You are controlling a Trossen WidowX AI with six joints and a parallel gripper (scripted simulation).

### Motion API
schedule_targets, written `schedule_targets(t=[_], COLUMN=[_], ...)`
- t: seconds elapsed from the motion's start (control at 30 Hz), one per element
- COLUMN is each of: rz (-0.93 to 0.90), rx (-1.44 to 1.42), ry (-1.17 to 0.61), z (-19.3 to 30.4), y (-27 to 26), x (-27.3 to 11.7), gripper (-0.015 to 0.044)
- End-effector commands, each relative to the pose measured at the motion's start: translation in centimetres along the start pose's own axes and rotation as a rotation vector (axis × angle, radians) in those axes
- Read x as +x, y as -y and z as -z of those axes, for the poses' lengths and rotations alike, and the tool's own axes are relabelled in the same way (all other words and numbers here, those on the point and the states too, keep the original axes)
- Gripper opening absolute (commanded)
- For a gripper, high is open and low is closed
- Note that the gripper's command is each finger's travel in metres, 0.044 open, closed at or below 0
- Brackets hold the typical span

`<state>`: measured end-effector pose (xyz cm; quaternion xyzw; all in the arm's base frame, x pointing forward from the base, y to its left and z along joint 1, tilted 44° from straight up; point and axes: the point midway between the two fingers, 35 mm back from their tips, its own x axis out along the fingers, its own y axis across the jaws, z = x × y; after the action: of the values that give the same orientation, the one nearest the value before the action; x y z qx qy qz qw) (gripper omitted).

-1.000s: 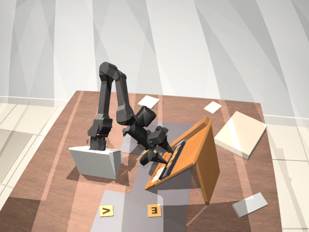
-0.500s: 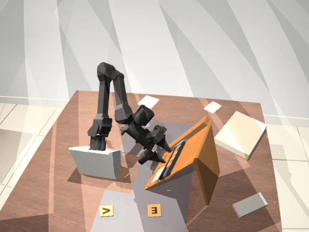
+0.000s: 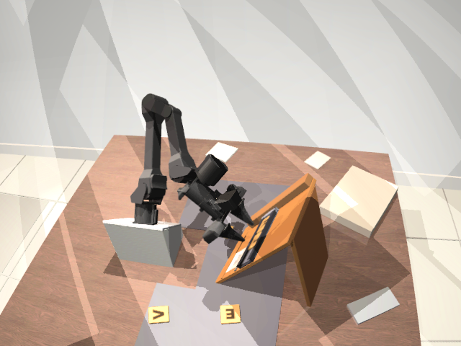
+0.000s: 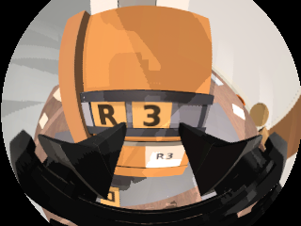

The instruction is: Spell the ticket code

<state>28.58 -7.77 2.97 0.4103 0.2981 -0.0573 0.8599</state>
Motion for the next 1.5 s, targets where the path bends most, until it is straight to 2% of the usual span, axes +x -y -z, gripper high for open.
schedule_targets(t=[0.0,0.6,0.97,1.37,1.47], rz=[-0.001,-0.001,0.001,0.004,0.04], rx=[-0.002,-0.002,0.0,-0.001,-0.014], ry=[0.001,0.001,-0.001,-0.007,-0.103], z=[0.0,-0.2,-0.1,-0.1,-0.5], y=[0.0,0.0,0.0,0.0,0.9], x=[-0.3,-1.4,-1.1,-1.0,-0.2], gripper=[0.0295,0.0295,0.0006,0.0,0.0])
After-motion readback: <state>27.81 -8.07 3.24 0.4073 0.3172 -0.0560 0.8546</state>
